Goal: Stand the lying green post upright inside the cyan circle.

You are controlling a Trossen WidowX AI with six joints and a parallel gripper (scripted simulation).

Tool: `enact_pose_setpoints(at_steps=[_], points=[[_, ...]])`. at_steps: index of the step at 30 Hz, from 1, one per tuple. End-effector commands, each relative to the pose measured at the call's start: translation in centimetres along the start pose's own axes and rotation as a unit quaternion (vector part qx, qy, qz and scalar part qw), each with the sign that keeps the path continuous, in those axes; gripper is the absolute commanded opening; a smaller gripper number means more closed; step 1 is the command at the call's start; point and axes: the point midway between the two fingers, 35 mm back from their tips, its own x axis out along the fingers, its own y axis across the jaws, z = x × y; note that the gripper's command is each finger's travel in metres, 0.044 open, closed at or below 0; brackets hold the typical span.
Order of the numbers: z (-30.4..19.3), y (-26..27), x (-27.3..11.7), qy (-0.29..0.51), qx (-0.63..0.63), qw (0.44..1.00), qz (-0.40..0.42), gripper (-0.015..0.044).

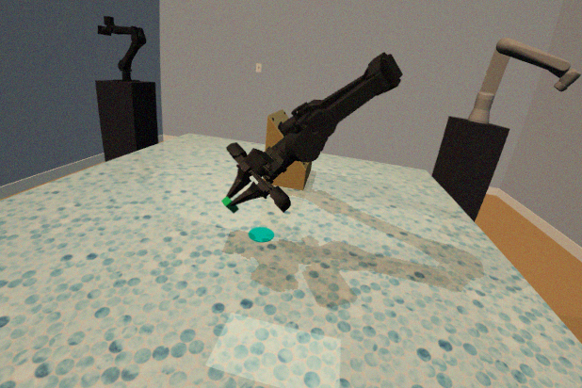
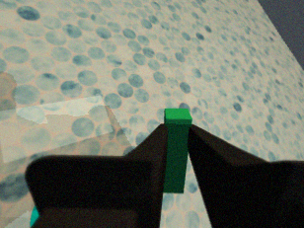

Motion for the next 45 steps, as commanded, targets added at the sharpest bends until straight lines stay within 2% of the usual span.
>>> enact_pose_setpoints(at_steps=[1,45], points=[[0.1,0.0,-0.2,-0.014,0.005,1.000,-0.001,0.0023],[0.4,0.8,-2.8,-0.157,0.063,0.985,0.022,0.0023]])
